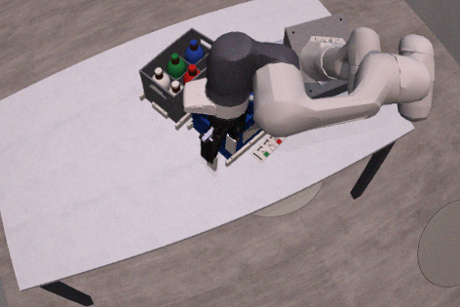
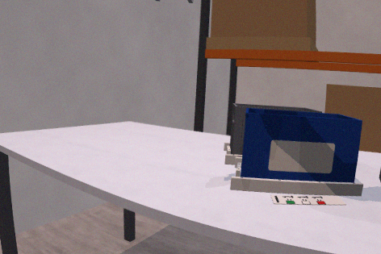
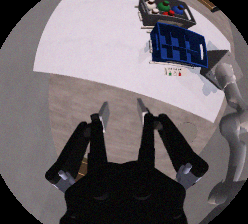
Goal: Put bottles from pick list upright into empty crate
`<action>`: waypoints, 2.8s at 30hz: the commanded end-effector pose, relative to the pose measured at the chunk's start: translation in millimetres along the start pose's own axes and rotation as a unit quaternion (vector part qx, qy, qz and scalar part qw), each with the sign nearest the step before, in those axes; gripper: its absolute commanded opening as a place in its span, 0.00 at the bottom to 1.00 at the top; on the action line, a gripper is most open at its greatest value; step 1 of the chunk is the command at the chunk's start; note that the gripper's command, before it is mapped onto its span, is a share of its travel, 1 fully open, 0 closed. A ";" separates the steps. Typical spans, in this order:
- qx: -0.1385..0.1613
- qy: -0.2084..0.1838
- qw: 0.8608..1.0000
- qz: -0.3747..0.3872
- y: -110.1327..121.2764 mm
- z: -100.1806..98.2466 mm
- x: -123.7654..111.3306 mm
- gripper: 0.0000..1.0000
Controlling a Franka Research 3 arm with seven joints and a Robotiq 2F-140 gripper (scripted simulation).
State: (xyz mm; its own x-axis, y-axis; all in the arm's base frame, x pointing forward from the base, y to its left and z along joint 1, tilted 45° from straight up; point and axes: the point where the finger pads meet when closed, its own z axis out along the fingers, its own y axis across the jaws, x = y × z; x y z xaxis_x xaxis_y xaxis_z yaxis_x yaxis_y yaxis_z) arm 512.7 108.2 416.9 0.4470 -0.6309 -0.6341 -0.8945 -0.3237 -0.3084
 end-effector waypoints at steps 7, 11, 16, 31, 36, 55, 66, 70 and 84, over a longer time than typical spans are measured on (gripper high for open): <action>-0.004 -0.004 0.993 -0.119 18.2 2.5 -8.6 0.38; -0.006 -0.005 0.989 -0.145 27.4 4.2 -13.5 0.38; -0.009 -0.007 0.984 -0.179 41.2 7.1 -20.5 0.38; -0.015 -0.013 0.961 -0.277 69.4 14.0 -33.9 0.38; -0.018 -0.017 0.949 -0.314 83.8 18.1 -40.2 0.38; -0.023 -0.026 0.914 -0.404 112.9 27.5 -52.1 0.38; -0.023 -0.026 0.914 -0.404 112.9 27.5 -52.1 0.38; -0.023 -0.026 0.914 -0.404 112.9 27.5 -52.1 0.38; -0.025 -0.024 0.950 -0.310 136.9 40.7 -39.6 0.38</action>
State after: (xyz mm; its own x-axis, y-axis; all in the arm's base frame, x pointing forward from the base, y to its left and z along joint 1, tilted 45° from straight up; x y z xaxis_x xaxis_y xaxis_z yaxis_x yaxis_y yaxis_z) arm 377.1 121.0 381.2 0.9345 -0.1888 -0.3019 -0.3459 -0.6826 -0.6438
